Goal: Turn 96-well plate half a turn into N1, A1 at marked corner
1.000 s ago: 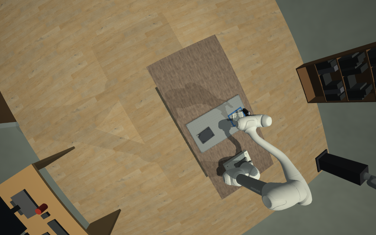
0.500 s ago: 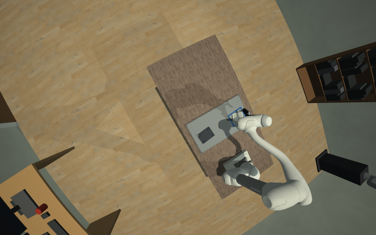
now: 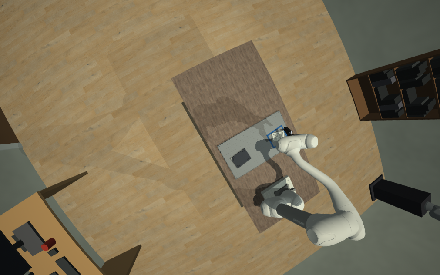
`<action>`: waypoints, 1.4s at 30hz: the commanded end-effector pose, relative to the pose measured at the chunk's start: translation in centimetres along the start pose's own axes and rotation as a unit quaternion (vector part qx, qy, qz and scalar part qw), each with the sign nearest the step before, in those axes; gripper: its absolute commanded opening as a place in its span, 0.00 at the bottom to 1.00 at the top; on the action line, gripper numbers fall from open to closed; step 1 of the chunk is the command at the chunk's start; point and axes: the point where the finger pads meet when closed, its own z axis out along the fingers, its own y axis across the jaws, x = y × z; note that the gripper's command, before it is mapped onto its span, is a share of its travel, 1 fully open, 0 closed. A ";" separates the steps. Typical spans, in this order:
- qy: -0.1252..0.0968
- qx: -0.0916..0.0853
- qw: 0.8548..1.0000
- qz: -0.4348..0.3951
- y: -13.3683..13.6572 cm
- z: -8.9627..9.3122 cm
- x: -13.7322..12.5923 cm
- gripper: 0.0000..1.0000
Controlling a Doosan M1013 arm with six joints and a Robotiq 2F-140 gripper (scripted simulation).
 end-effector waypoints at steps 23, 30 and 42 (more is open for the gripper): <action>0.003 0.002 1.000 0.002 -0.1 3.1 0.1 1.00; 0.003 0.002 1.000 0.002 -0.1 4.2 0.1 1.00; 0.003 0.002 1.000 0.002 -0.1 5.8 0.2 1.00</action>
